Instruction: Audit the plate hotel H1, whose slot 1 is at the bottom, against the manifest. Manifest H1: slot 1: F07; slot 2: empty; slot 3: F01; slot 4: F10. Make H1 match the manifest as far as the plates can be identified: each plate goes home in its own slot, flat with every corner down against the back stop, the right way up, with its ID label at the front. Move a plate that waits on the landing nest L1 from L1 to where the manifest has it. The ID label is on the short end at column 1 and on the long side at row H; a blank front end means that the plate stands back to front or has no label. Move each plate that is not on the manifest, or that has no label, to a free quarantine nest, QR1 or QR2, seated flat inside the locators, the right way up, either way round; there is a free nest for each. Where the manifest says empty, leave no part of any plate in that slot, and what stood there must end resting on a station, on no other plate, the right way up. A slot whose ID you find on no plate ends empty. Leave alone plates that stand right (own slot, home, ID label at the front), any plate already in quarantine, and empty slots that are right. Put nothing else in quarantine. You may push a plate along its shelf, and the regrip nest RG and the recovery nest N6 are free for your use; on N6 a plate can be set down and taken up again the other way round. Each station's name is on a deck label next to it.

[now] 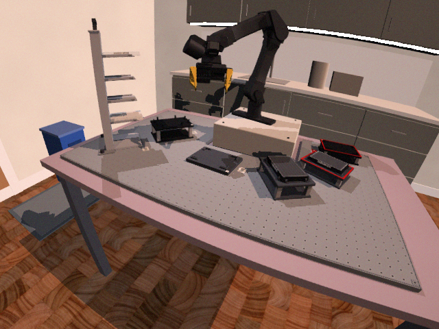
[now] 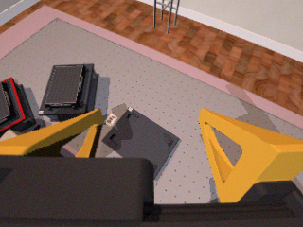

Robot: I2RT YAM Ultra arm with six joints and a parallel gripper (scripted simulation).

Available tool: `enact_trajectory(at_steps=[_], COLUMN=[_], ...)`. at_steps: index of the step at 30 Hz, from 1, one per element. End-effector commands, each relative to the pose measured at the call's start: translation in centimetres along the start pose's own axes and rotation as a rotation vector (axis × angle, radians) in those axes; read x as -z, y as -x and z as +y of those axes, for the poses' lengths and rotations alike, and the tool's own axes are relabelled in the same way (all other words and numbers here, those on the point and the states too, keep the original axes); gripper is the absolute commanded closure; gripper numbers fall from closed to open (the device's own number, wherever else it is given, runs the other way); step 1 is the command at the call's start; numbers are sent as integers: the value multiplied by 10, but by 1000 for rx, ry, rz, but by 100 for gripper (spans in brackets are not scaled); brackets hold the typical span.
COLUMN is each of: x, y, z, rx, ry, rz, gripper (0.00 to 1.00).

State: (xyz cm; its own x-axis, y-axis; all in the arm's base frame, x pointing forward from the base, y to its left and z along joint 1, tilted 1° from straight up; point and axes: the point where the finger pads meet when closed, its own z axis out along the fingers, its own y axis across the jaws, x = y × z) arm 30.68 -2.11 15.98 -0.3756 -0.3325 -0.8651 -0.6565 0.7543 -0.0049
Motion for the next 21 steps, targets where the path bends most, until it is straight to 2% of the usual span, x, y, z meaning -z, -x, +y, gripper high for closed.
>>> enact_trajectory(at_steps=[1,21], x=[-2,-26], y=[7,22], z=[18,63], rx=[21,21], ry=[44,45], rz=[-17,-19], gripper=[0,0])
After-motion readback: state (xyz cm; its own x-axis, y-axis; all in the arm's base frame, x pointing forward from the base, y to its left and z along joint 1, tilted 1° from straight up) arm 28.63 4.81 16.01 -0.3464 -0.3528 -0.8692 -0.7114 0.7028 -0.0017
